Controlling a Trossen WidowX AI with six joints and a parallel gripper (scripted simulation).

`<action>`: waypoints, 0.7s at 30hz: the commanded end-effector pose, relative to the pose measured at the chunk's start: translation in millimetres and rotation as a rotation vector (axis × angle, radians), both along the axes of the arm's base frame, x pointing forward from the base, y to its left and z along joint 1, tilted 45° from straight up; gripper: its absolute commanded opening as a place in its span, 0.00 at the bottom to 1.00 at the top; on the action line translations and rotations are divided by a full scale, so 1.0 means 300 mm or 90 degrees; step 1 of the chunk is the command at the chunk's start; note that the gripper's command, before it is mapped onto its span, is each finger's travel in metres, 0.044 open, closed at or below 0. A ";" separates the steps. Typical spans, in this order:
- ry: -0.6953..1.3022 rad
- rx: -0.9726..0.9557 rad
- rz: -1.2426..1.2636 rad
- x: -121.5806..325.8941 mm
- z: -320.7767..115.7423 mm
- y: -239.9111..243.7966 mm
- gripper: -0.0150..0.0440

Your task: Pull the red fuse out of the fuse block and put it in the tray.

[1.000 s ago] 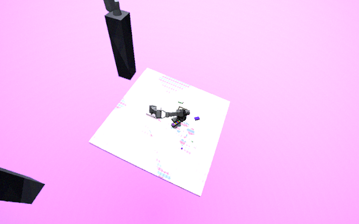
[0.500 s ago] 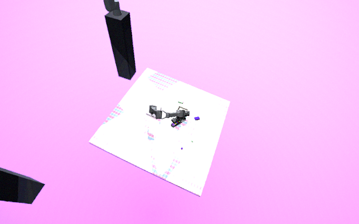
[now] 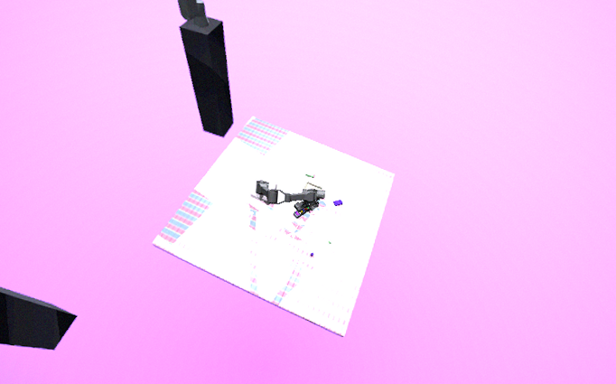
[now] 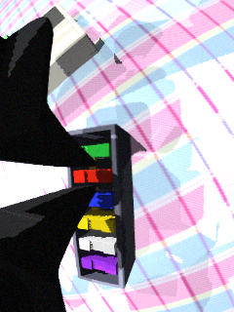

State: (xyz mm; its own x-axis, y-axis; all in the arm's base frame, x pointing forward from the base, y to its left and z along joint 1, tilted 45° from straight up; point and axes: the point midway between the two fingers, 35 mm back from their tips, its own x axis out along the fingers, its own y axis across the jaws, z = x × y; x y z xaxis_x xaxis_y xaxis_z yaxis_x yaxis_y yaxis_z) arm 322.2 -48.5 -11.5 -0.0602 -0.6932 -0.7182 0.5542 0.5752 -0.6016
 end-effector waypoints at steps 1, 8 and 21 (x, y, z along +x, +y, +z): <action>0.005 -0.002 0.003 -0.004 -0.007 -0.007 0.36; 0.005 -0.002 0.003 -0.006 -0.022 -0.022 0.36; 0.000 0.000 0.000 -0.003 -0.021 -0.021 0.34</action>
State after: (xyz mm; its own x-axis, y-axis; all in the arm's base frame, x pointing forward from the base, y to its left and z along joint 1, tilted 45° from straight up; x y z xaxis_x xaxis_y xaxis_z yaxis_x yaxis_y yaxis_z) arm 321.4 -54.9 -17.9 -0.0611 -0.6937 -0.7177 0.5540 0.5746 -0.6025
